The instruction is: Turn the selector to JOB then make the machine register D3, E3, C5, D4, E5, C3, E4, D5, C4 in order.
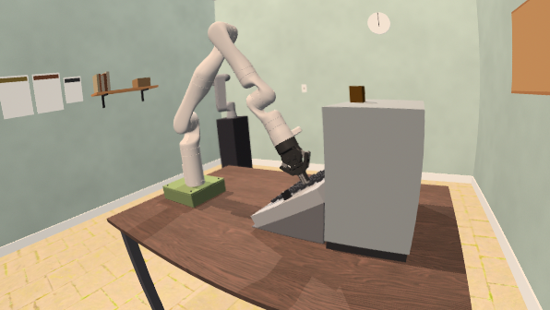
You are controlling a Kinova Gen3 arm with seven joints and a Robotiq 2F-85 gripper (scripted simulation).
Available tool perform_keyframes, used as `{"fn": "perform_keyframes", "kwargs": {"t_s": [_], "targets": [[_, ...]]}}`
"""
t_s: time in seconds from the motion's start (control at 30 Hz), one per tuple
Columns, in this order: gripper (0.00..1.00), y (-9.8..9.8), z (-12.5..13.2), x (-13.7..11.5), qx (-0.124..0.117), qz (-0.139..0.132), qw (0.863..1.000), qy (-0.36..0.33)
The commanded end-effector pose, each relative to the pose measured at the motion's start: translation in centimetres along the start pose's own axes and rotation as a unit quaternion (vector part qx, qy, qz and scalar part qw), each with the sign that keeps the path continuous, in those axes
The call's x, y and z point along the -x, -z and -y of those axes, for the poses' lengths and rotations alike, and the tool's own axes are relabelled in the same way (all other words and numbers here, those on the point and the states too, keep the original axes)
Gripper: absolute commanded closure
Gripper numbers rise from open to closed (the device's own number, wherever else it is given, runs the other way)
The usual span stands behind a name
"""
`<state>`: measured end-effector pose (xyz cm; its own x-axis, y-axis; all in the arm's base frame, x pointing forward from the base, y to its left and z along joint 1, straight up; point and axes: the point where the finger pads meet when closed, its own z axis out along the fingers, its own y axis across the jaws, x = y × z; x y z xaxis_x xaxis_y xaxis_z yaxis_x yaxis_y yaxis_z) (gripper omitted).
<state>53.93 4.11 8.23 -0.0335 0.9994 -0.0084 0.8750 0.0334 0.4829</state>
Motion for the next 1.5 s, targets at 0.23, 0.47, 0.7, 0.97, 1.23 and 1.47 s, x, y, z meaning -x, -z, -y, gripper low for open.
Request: {"fn": "perform_keyframes", "kwargs": {"t_s": [0.23, 0.47, 0.7, 0.97, 1.23, 1.47], "targets": [[0.90, -0.2, -0.1, 0.2, 0.002, 0.002, 1.000, -0.003], [0.90, -0.2, -0.1, 0.2, 0.002, 0.002, 1.000, -0.003], [0.90, -0.2, -0.1, 0.2, 0.002, 0.002, 1.000, -0.003], [0.90, -0.1, -0.1, 0.2, 0.002, 0.002, 1.000, -0.003], [0.90, 0.3, -0.1, 0.2, 0.002, 0.002, 1.000, -0.003], [0.90, 1.4, -0.1, 0.2, 0.002, 0.003, 1.000, -0.003]]}}
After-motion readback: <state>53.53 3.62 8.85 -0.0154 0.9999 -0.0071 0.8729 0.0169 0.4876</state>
